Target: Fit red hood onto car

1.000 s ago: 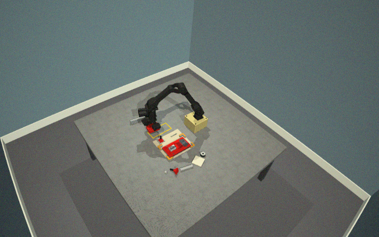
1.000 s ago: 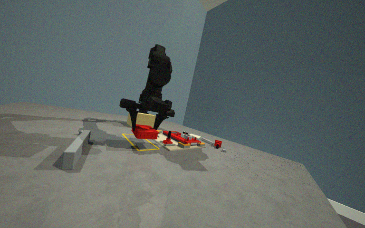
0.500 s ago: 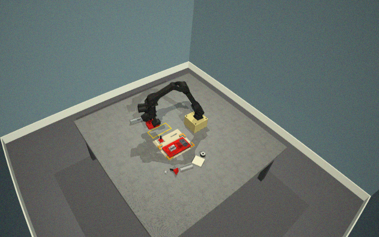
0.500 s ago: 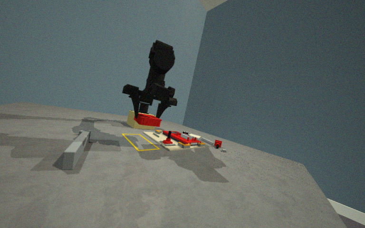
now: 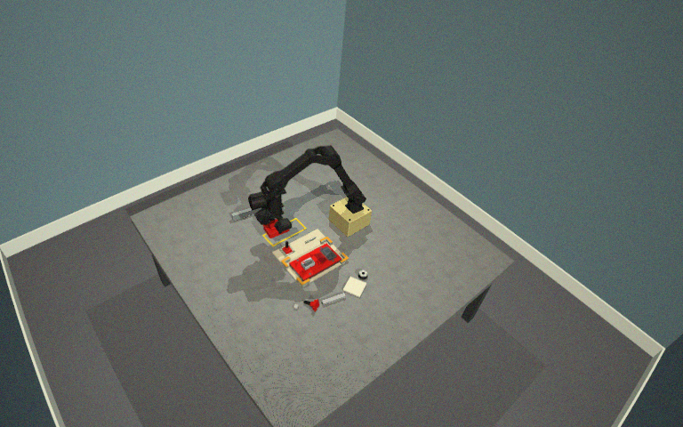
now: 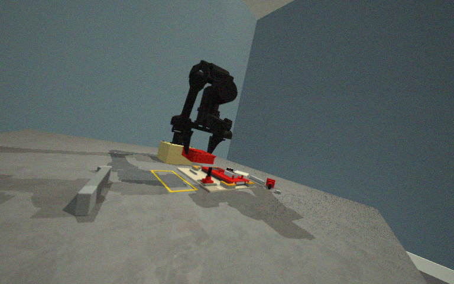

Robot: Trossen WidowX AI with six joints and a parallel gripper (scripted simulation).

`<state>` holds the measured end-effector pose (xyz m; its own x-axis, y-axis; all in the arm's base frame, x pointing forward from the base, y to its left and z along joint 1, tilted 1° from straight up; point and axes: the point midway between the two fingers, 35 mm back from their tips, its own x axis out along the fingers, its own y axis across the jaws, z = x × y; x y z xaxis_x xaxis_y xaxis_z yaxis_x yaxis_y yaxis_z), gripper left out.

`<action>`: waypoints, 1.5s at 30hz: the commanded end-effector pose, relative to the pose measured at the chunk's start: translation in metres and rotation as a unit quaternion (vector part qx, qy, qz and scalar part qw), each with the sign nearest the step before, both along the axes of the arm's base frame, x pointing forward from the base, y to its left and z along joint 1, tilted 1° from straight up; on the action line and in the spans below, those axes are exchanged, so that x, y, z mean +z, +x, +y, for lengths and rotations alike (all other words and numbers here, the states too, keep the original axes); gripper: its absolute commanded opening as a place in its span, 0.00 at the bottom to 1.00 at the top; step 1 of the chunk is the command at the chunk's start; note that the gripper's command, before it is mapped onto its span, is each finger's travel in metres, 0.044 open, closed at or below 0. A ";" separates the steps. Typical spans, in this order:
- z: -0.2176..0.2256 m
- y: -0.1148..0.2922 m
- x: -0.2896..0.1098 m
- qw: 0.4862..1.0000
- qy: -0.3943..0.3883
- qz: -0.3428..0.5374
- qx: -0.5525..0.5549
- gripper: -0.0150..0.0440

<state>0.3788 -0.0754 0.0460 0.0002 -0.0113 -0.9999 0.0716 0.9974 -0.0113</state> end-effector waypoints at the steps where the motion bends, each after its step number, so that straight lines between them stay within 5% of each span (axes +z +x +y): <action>1: 0.020 0.002 0.004 1.000 -0.001 -0.006 0.004 0.25; 37: 0.194 -0.033 0.009 0.999 0.005 -0.010 0.051 0.25; 45: 0.198 -0.035 0.003 0.999 0.005 -0.010 0.053 0.25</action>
